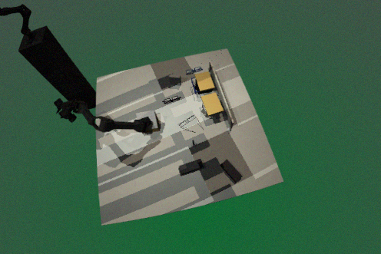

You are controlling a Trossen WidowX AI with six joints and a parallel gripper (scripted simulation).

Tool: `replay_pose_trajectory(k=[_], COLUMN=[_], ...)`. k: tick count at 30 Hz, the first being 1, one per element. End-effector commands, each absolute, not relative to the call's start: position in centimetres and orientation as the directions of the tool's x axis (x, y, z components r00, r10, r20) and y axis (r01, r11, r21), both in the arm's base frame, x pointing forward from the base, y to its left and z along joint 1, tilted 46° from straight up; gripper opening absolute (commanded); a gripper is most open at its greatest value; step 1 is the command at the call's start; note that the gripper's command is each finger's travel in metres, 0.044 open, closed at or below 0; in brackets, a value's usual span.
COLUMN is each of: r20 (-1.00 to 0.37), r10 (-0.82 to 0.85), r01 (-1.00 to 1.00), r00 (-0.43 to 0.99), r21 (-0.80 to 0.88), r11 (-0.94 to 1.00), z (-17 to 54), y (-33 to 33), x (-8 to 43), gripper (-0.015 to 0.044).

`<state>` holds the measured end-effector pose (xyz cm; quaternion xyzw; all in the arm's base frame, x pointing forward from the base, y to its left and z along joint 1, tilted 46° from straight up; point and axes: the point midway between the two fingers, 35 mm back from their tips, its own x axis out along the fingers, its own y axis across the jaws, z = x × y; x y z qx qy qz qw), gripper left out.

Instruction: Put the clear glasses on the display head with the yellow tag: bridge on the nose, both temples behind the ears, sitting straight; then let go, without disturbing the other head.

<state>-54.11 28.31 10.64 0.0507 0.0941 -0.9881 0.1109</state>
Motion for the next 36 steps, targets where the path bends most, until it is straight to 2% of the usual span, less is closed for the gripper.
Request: replay_pose_trajectory(k=[1,10,21,26,36], r20=[-0.197,-0.345,-0.501,-0.549,-0.725], r10=[-0.043,0.256,0.537,0.595,0.642], r01=[0.063,-0.274,-0.656,-0.752,-0.959], r00=[-0.979,-0.903,-0.678,-0.587,-0.248], r21=[-0.101,0.004,0.083,0.096,0.091], r11=[-0.993,-0.962,-0.750,-0.652,-0.267], z=[9.3,6.6,3.9,3.1,-0.3], y=[34.5,44.6,53.0,54.4,54.6], x=[-50.1,-40.2,-24.3,-18.9,-2.2], gripper=[0.0200,0.0200,0.0200,0.0200,0.0200])
